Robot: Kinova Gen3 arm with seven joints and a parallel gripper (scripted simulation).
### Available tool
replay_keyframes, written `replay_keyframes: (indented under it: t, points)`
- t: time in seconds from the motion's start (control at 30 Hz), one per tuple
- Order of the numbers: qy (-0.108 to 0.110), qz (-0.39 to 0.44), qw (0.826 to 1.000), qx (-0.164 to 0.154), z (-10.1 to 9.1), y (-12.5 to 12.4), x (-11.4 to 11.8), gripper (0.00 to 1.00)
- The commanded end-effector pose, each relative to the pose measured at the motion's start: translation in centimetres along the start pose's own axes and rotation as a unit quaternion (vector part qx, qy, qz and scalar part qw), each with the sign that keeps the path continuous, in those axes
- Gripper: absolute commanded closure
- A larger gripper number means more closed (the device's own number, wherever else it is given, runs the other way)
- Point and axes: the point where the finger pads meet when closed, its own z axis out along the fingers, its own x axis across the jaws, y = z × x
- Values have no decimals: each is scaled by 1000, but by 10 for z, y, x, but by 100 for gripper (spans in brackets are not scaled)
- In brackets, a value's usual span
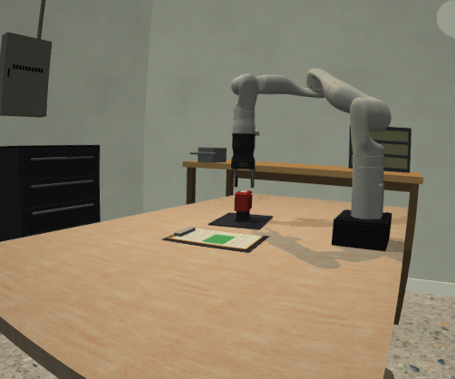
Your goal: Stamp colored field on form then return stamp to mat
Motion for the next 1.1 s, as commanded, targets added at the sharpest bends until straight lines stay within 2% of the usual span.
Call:
replay_keyframes:
  t: [0.0, 1.07]
  points:
    - [-4, 1, 1000, -1, 2, 2, -3, 0]
    - [-4, 1, 1000, -1, 8, 2, -3, 0]
